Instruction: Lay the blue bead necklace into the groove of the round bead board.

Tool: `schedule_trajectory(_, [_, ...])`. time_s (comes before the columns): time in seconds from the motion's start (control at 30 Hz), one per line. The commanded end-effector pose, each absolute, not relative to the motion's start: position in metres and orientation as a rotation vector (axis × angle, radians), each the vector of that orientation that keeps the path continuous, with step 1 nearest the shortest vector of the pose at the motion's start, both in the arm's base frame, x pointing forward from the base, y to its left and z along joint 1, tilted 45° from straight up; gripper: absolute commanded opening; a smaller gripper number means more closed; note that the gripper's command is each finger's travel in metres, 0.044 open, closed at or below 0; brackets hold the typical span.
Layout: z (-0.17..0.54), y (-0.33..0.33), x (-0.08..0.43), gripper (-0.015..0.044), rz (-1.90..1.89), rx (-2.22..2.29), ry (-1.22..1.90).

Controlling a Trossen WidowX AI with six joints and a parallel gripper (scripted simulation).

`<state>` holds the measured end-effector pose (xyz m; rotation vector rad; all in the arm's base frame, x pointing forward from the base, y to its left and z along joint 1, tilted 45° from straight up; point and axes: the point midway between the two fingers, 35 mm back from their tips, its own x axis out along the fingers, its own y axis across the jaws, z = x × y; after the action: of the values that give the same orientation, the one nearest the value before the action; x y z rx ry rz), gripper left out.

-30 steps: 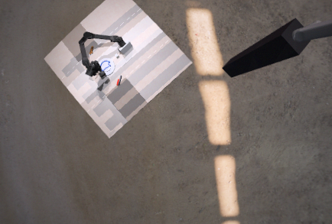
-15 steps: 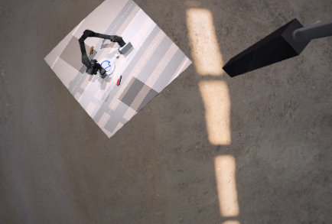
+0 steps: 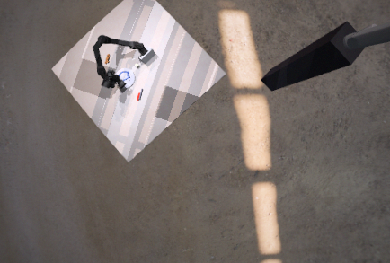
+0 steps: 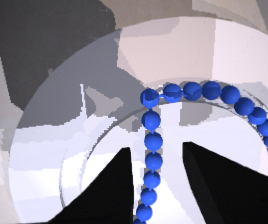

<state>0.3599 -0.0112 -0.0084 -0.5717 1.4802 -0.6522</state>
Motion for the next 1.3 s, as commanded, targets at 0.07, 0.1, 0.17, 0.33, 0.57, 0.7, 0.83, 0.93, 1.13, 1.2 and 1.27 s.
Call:
schedule_trajectory(0.07, [-0.0154,-0.0183,0.3594,0.012,-0.648,-0.583,1.481])
schedule_trajectory(0.1, [-0.0165,-0.0194,0.3593,0.012,-0.648,-0.583,1.481])
schedule_trajectory(0.17, [-0.0187,-0.0218,0.359,0.012,-0.647,-0.584,1.482])
schedule_trajectory(0.33, [-0.0186,-0.0222,0.3587,0.0094,-0.651,-0.574,1.483])
schedule_trajectory(0.57, [-0.0186,-0.0222,0.3587,0.0,-0.651,-0.574,1.483])
schedule_trajectory(0.7, [-0.0186,-0.0222,0.3587,0.0,-0.651,-0.574,1.483])
schedule_trajectory(0.83, [-0.0186,-0.0222,0.3587,0.0,-0.651,-0.574,1.483])
schedule_trajectory(0.93, [-0.0186,-0.0222,0.3587,0.0,-0.651,-0.574,1.483])
schedule_trajectory(1.13, [-0.0186,-0.0222,0.3587,0.0,-0.651,-0.574,1.483])
schedule_trajectory(1.2, [-0.0186,-0.0222,0.3587,0.0,-0.651,-0.574,1.483])
schedule_trajectory(1.27, [-0.0186,-0.0222,0.3587,0.0,-0.651,-0.574,1.483])
